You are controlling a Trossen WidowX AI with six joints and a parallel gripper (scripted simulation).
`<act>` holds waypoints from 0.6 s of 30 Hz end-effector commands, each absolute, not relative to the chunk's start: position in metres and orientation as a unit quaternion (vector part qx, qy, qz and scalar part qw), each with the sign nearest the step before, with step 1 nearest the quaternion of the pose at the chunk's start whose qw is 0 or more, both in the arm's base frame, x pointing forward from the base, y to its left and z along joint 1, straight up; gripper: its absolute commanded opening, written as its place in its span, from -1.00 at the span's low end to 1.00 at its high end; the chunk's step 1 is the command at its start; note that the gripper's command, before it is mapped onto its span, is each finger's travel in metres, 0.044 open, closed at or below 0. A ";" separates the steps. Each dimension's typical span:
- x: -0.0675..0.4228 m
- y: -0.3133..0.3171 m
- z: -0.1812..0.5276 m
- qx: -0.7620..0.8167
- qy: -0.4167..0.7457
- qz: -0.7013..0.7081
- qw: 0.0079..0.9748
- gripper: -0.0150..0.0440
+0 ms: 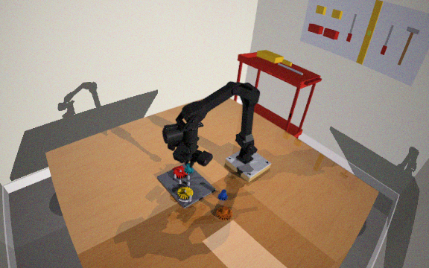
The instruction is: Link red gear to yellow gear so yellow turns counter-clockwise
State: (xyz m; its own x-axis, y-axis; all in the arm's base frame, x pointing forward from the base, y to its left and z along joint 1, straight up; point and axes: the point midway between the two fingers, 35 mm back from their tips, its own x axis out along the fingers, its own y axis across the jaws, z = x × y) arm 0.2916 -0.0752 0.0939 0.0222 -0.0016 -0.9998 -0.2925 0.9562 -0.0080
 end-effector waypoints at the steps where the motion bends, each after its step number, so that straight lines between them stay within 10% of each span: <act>1: 0.291 -0.076 0.094 -0.109 0.691 0.104 0.707 -0.49; 18: 0.292 -0.076 0.091 -0.126 0.688 0.120 0.705 -0.49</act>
